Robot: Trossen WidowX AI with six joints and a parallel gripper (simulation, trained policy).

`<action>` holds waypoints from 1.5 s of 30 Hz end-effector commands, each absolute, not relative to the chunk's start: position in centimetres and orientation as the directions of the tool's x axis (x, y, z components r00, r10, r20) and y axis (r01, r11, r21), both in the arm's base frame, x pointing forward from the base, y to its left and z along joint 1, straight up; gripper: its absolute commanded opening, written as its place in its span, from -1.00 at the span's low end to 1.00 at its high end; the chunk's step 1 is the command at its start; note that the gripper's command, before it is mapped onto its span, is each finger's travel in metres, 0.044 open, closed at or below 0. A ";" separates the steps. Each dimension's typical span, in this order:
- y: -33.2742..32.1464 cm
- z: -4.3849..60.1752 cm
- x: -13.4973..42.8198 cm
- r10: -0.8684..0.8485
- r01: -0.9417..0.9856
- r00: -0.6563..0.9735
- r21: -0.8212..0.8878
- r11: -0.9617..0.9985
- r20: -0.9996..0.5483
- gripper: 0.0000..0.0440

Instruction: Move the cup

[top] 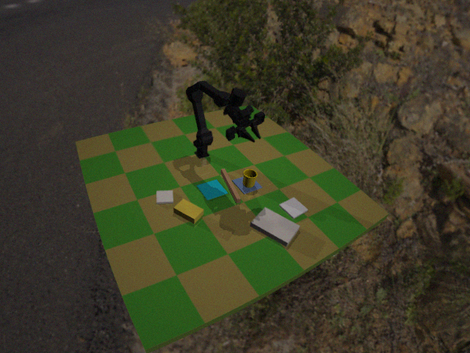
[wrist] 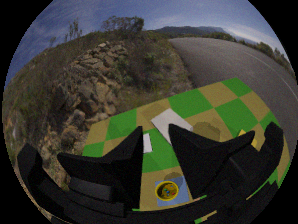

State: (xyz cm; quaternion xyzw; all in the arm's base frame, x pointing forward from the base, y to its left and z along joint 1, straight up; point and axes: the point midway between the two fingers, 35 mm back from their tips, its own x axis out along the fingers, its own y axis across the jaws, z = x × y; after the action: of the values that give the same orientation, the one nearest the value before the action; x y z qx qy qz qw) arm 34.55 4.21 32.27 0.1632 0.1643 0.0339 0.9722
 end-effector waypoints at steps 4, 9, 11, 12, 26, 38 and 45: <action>5.2 32.3 34.9 0.143 0.015 0.918 0.392 0.920 -0.371 -0.39; 5.9 32.2 35.2 0.157 0.051 0.892 0.440 0.897 -0.424 -0.36; 6.1 32.1 35.3 0.162 0.068 0.880 0.458 0.886 -0.446 -0.35; 6.3 32.1 35.3 0.165 0.078 0.874 0.466 0.881 -0.456 -0.35; 8.2 31.4 35.6 0.190 0.238 0.773 0.554 0.797 -0.605 -0.30; 9.5 30.0 35.6 0.190 0.411 0.659 0.560 0.719 -0.728 -0.28; 9.9 28.8 35.4 0.176 0.514 0.581 0.525 0.678 -0.795 -0.29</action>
State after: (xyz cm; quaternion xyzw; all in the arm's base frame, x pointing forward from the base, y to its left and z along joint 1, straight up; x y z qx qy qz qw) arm 35.41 9.67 29.13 0.3819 0.4350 -0.0960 0.8098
